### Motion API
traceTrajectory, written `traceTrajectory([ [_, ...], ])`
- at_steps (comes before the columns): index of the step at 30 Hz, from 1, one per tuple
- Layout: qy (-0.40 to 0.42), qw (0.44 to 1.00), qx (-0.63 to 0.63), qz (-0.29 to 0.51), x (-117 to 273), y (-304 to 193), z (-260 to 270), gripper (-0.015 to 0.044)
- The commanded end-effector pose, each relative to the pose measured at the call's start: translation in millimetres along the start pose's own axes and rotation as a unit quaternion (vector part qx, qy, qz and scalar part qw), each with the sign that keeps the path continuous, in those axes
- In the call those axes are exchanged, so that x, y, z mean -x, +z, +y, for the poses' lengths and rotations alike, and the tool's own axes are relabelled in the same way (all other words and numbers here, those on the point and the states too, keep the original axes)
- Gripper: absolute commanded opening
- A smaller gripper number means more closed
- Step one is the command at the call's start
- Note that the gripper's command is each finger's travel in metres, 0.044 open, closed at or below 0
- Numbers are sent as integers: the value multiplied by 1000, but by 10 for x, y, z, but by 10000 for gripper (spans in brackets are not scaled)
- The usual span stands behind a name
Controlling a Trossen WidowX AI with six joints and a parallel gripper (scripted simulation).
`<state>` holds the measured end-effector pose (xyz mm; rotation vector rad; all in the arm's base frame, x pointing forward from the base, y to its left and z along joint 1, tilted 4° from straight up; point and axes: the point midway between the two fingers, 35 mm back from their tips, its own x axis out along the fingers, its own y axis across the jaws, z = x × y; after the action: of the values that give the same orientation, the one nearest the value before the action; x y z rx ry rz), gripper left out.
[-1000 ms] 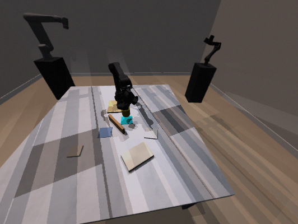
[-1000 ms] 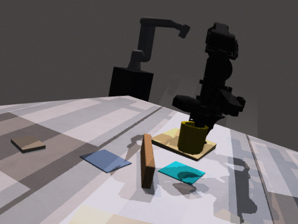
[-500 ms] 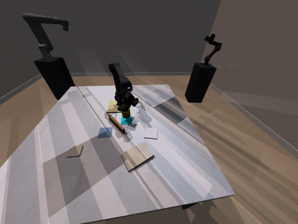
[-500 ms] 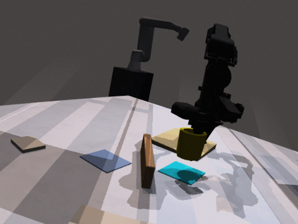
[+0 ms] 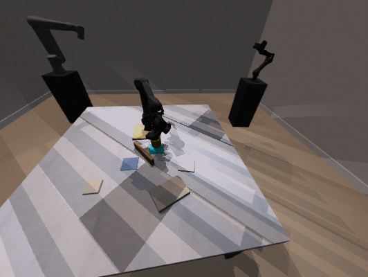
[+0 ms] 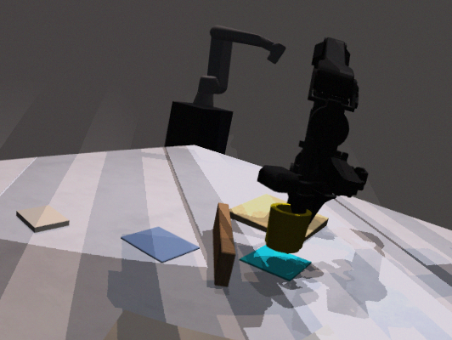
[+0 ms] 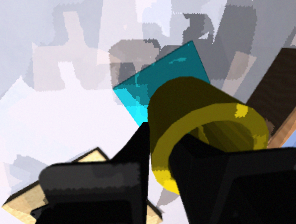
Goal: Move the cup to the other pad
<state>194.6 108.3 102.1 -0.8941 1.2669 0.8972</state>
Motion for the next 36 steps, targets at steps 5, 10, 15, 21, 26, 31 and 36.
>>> traceTrajectory([
  [5,2,1000,-2,5,-123,-24,14,0],
  [10,2,1000,-2,5,-180,-29,19,0],
  [15,2,1000,-2,5,-237,-35,25,0],
  [21,2,1000,-2,5,-265,-38,28,0],
  [26,1,1000,0,1,-229,-19,20,0],
  [31,1,1000,0,1,-229,-19,20,0],
  [36,1,1000,0,1,-229,-19,20,79],
])
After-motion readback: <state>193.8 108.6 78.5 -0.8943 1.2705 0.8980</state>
